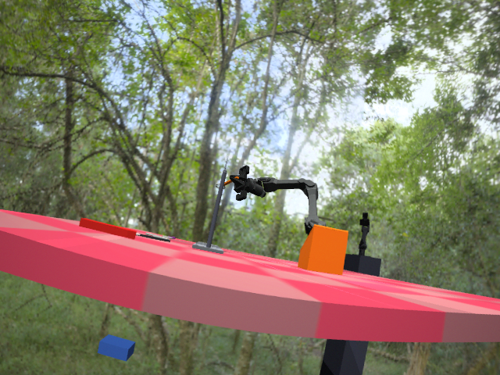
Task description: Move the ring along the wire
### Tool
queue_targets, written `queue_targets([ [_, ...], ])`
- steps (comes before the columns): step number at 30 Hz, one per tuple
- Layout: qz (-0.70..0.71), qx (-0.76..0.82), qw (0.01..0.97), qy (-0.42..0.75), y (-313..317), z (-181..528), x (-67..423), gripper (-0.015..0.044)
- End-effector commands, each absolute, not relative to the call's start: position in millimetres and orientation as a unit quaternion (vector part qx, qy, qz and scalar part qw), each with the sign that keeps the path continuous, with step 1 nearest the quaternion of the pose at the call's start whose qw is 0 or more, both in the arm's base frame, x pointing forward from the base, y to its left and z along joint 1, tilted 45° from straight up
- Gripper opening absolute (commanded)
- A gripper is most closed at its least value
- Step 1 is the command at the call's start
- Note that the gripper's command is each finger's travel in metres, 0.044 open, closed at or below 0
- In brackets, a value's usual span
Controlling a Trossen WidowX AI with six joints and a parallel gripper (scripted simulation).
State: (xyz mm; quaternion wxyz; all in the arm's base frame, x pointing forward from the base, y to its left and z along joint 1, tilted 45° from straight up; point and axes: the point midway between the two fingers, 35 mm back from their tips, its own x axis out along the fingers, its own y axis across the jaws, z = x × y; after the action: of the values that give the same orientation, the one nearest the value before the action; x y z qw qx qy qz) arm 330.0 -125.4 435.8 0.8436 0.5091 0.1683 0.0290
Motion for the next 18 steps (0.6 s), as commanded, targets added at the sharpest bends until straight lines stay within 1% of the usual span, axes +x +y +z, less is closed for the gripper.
queue_targets([
  [1, 0.038, 0.516, 0.840, 0.163, -120.9, 443.7, 329.0, -0.0150],
  [12, 0.048, 0.557, 0.815, 0.152, -114.4, 458.2, 330.8, -0.0150],
  [18, 0.034, 0.589, 0.799, 0.118, -108.9, 468.5, 339.9, -0.0150],
])
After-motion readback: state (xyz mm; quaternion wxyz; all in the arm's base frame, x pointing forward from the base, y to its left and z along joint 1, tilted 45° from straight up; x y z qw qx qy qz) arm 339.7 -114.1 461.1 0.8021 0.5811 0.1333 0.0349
